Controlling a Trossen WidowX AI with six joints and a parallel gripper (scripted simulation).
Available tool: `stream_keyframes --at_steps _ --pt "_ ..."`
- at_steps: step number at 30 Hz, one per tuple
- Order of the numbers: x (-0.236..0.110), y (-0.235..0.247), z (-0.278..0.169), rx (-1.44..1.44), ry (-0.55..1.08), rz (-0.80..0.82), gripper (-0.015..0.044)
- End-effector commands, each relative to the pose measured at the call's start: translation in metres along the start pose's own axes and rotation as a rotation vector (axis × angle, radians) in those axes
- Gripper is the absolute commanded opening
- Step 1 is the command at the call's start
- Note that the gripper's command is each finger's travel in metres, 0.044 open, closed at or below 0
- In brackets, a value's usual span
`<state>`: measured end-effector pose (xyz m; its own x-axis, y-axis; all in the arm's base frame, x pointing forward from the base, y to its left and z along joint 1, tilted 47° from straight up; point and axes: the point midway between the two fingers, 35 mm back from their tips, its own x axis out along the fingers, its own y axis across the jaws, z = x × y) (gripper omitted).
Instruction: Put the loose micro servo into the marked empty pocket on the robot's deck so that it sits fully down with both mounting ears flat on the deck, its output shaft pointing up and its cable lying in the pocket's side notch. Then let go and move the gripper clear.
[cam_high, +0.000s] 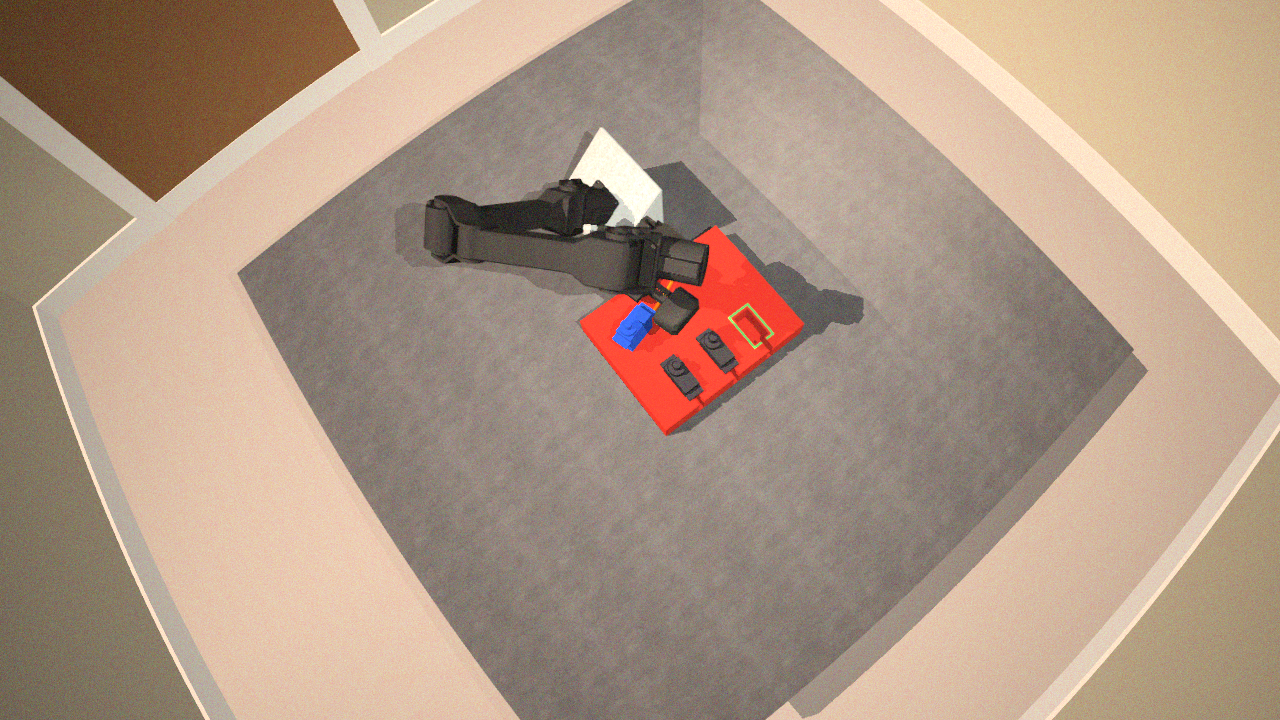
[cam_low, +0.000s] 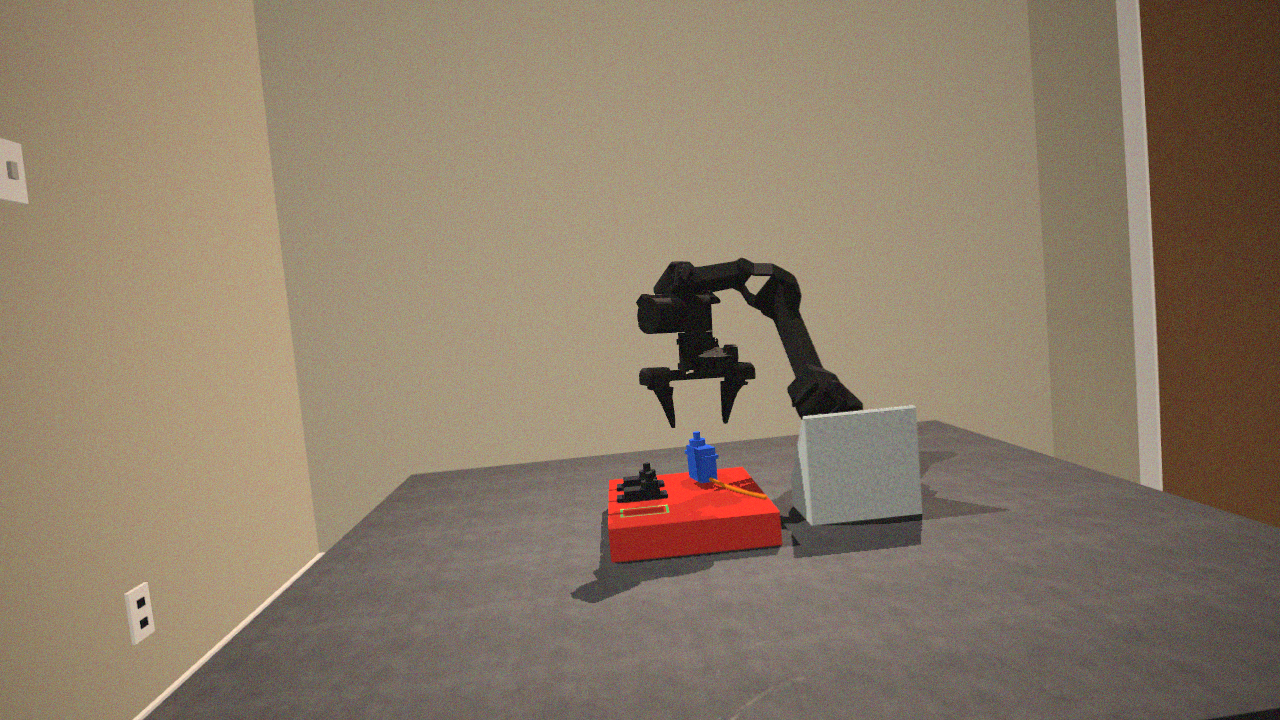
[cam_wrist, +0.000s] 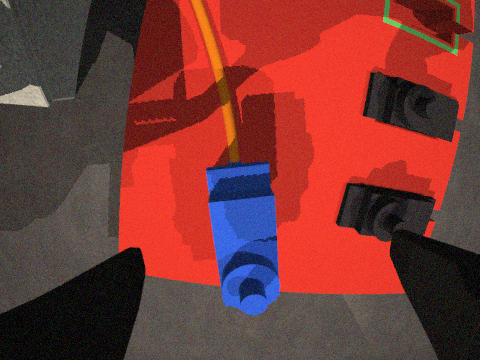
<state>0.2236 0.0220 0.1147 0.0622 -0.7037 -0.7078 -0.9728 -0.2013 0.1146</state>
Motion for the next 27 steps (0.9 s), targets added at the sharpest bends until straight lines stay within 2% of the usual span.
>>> stream_keyframes --at_steps 1,27 --pt "0.003 0.005 -0.007 -0.045 0.022 0.051 0.044" --pt "0.042 0.007 -0.007 -0.044 0.023 0.051 0.044"
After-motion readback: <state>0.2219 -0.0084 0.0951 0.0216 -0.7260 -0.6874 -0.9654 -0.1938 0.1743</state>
